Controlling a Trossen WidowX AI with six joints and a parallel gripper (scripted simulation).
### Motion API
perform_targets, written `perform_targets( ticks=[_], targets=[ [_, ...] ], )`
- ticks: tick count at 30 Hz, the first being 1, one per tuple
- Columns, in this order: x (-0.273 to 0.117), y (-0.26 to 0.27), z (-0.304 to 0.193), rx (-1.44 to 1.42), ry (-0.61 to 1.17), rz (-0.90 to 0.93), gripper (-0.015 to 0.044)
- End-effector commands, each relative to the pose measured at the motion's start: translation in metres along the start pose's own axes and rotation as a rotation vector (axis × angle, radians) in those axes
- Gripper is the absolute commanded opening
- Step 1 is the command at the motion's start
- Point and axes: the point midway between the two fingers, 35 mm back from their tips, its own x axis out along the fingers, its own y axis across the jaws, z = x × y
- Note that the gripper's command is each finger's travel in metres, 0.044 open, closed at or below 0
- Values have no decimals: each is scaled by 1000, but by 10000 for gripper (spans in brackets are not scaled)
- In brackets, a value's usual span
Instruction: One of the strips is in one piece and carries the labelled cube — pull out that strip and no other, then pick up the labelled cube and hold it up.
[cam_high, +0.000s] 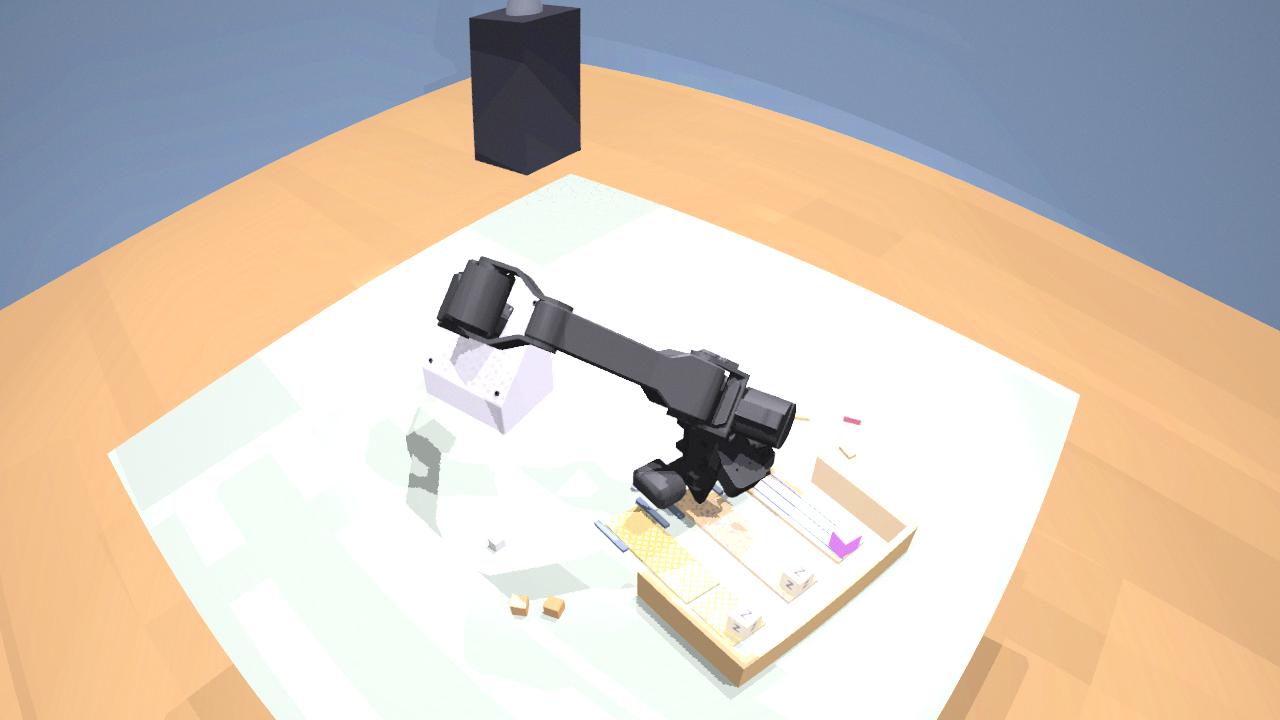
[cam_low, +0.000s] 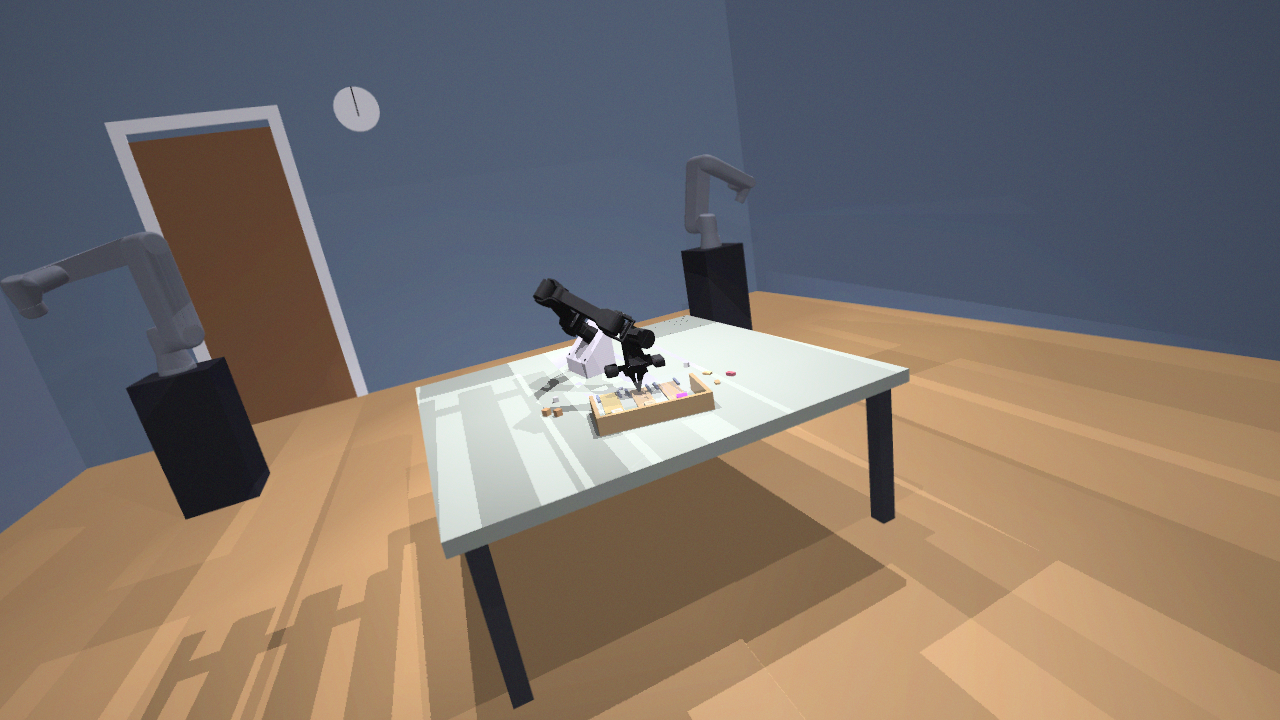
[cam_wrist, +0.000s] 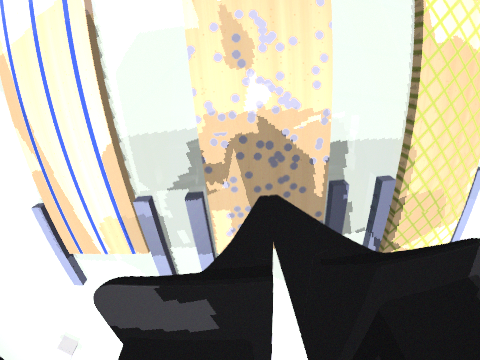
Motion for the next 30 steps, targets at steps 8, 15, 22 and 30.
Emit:
perform_targets(
  ticks=[8, 15, 22, 30],
  targets=[
    [3, 0, 0, -6, 1, -4, 0],
    [4, 0, 0, -6, 1, -4, 0],
    [4, 0, 0, -6, 1, -4, 0],
    [5, 1, 1, -6, 1, -4, 0]
  ],
)
